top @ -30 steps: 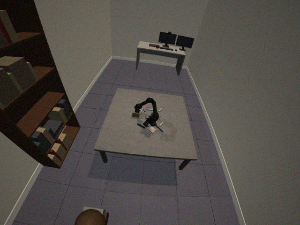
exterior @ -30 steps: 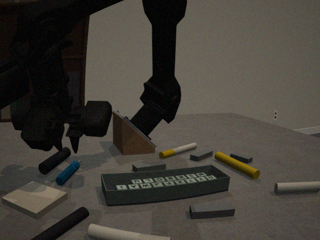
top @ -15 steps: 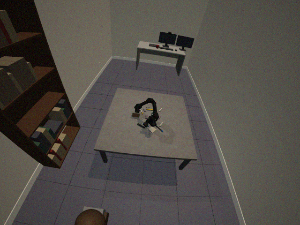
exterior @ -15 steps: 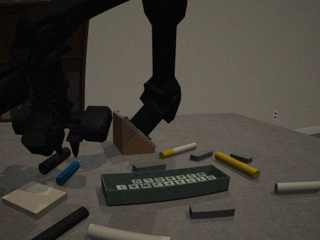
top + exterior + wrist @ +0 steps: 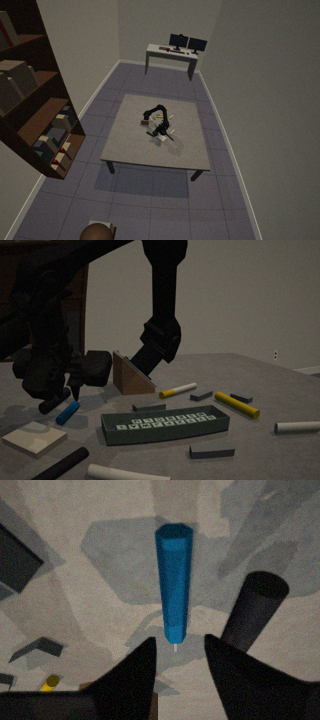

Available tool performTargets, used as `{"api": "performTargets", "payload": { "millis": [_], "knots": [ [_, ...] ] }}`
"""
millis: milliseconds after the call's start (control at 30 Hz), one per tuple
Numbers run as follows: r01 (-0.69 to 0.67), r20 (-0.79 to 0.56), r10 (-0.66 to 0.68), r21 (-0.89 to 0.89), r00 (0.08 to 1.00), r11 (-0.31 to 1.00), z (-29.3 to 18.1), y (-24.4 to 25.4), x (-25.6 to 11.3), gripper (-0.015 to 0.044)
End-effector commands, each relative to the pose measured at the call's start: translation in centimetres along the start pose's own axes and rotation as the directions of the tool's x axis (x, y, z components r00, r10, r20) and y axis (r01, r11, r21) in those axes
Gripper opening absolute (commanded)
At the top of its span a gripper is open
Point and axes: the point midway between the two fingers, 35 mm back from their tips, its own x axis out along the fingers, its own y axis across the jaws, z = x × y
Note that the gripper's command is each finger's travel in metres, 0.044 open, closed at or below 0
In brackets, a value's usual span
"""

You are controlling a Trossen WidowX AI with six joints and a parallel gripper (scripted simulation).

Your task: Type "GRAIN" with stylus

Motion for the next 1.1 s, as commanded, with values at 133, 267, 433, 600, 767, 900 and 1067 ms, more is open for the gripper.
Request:
{"api": "performTargets", "payload": {
  "millis": [133, 267, 433, 600, 767, 900, 1067],
  "knots": [
    [-0.007, -0.002, 0.007, 0.005, 1.000, 1.000, 0.3, 0.1, 0.7, 0.0150],
    [-0.007, -0.002, 0.007, 0.005, 1.000, 1.000, 0.3, 0.1, 0.8, 0.0150],
    [-0.007, -0.002, 0.007, 0.005, 1.000, 1.000, 0.5, 0.1, 1.0, 0.0150],
    [-0.007, -0.002, 0.007, 0.005, 1.000, 1.000, 0.6, 0.1, 1.3, 0.0150],
    [-0.007, -0.002, 0.007, 0.005, 1.000, 1.000, 0.8, 0.1, 1.5, 0.0150],
    [-0.007, -0.002, 0.007, 0.005, 1.000, 1.000, 0.9, 0.2, 1.7, 0.0150],
    [-0.007, -0.002, 0.007, 0.005, 1.000, 1.000, 1.0, 0.2, 1.9, 0.0150]
  ]
}}
